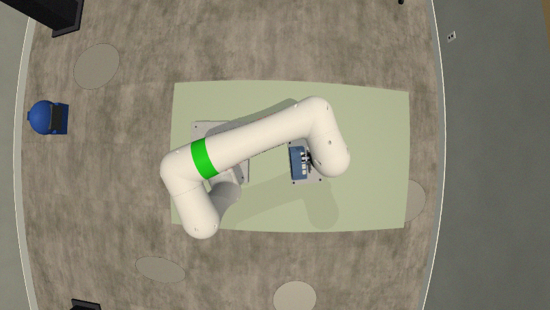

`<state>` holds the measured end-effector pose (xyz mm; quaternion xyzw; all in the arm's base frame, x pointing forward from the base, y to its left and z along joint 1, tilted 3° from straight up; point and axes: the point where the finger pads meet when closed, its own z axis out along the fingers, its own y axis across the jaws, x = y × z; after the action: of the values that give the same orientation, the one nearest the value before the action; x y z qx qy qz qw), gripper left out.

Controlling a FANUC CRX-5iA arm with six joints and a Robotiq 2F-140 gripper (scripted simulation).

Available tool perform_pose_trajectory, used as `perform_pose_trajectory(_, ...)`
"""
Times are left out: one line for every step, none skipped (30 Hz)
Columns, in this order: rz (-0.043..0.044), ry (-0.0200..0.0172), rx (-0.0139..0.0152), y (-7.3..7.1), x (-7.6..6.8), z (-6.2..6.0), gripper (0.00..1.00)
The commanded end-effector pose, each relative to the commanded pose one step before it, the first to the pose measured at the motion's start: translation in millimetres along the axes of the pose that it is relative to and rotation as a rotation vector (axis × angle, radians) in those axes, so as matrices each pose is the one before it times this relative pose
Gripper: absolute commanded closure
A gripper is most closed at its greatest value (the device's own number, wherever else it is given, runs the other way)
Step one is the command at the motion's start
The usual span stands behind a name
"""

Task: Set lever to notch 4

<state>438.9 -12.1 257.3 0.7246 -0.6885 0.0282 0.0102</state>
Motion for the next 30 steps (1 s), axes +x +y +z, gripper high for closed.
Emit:
perform_pose_trajectory(0.00005,-0.00003,0.00035,-0.27,-0.31,0.15,1.00)
perform_pose_trajectory(0.00000,0.00000,0.00000,0.00,-0.24,0.03,1.00)
perform_pose_trajectory(0.00000,0.00000,0.00000,0.00,-0.34,0.05,1.00)
perform_pose_trajectory(0.00000,0.00000,0.00000,0.00,-0.46,0.06,1.00)
perform_pose_trajectory(0.00000,0.00000,0.00000,0.00,-0.58,0.08,1.00)
perform_pose_trajectory(0.00000,0.00000,0.00000,0.00,-0.71,0.10,1.00)
perform_pose_trajectory(0.00000,0.00000,0.00000,0.00,-0.85,0.12,1.00)
perform_pose_trajectory(0.00000,0.00000,0.00000,0.00,-0.99,0.14,1.00)
perform_pose_trajectory(0.00000,0.00000,0.00000,0.00,-1.13,0.18,1.00)
perform_pose_trajectory(0.00000,0.00000,0.00000,0.00,-1.27,0.20,1.00)
perform_pose_trajectory(0.00000,0.00000,0.00000,0.00,-1.41,0.23,1.00)
perform_pose_trajectory(0.00000,0.00000,0.00000,0.00,-1.54,0.25,1.00)
perform_pose_trajectory(0.00000,0.00000,0.00000,-0.01,-1.67,0.30,1.00)
perform_pose_trajectory(0.00000,0.00000,0.00000,0.00,-1.79,0.32,1.00)
perform_pose_trajectory(0.00000,0.00000,0.00000,0.00,0.00,0.00,1.00)
perform_pose_trajectory(0.00000,0.00000,0.00000,0.00,0.00,0.00,1.00)
perform_pose_trajectory(0.00000,0.00000,0.00000,0.00,-1.90,0.36,1.00)
perform_pose_trajectory(0.00000,0.00000,0.00000,0.00,-2.00,0.40,1.00)
perform_pose_trajectory(0.00000,0.00000,0.00000,0.01,-2.09,0.42,1.00)
perform_pose_trajectory(0.00000,0.00000,0.00000,-0.01,-2.18,0.48,1.00)
perform_pose_trajectory(0.00000,0.00000,0.00000,0.01,-2.24,0.49,1.00)
perform_pose_trajectory(0.00000,0.00000,0.00000,-0.01,-2.30,0.55,1.00)
perform_pose_trajectory(0.00000,0.00000,0.00000,0.01,-2.34,0.56,1.00)
perform_pose_trajectory(0.00000,0.00000,0.00000,-0.01,-2.37,0.61,1.00)
perform_pose_trajectory(0.00000,0.00000,0.00000,0.01,-2.38,0.61,1.00)
perform_pose_trajectory(0.00000,0.00000,0.00000,-0.01,-2.39,0.66,1.00)
perform_pose_trajectory(0.00000,0.00000,0.00000,0.01,-2.37,0.66,1.00)
perform_pose_trajectory(0.00000,0.00000,0.00000,-0.01,-2.34,0.70,1.00)
perform_pose_trajectory(0.00000,0.00000,0.00000,0.01,-2.29,0.69,1.00)
perform_pose_trajectory(0.00000,0.00000,0.00000,-0.01,-2.24,0.71,1.00)
